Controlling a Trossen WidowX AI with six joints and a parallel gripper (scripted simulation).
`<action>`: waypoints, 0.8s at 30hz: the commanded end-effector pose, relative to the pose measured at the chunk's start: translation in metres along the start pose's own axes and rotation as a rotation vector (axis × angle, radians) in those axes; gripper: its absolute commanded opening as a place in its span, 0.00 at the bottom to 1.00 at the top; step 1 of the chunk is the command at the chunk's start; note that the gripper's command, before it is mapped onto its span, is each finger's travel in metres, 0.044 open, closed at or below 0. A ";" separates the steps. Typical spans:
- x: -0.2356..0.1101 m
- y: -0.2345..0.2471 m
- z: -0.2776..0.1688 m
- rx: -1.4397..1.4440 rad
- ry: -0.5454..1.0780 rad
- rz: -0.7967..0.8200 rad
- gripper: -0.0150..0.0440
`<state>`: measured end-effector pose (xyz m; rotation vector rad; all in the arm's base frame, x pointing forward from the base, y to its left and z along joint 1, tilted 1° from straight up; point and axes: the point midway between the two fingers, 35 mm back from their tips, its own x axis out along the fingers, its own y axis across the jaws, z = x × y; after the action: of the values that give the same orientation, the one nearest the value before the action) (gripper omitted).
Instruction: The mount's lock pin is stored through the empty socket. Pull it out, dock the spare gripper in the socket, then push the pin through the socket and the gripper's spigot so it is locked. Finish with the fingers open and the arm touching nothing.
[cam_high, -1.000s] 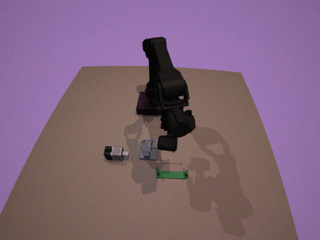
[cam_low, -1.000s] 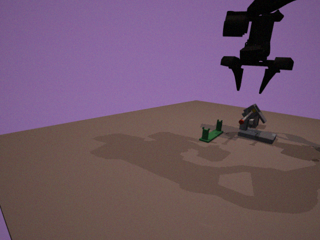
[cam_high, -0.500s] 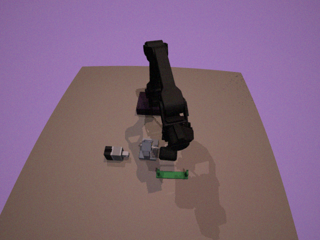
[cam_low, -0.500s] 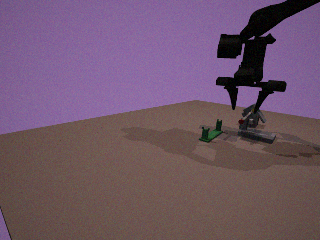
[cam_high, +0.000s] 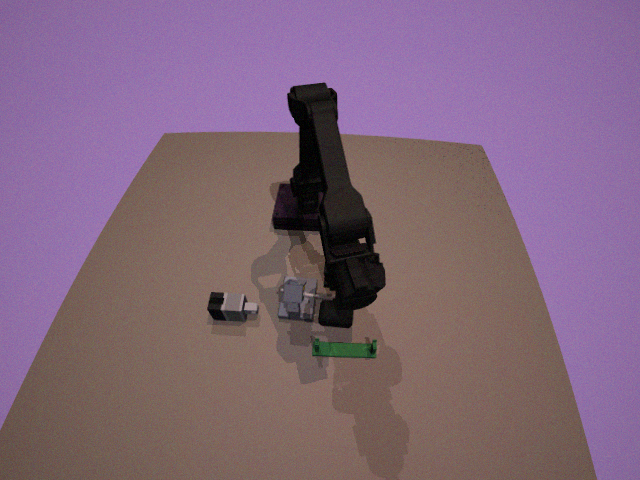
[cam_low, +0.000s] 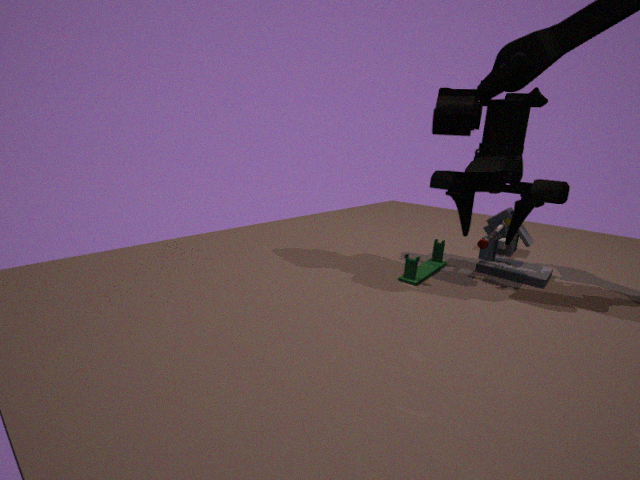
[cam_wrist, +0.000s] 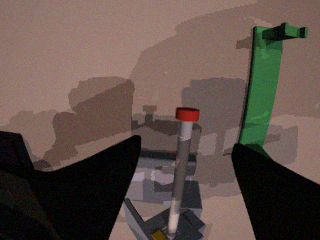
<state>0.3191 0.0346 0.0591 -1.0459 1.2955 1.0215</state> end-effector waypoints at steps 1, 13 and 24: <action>0.006 0.001 -0.001 0.001 0.003 0.000 0.76; 0.025 0.003 -0.001 0.001 0.003 0.001 0.76; 0.026 0.003 -0.001 0.001 0.003 0.001 0.41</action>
<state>0.3166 0.0347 0.0332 -1.0461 1.2981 1.0245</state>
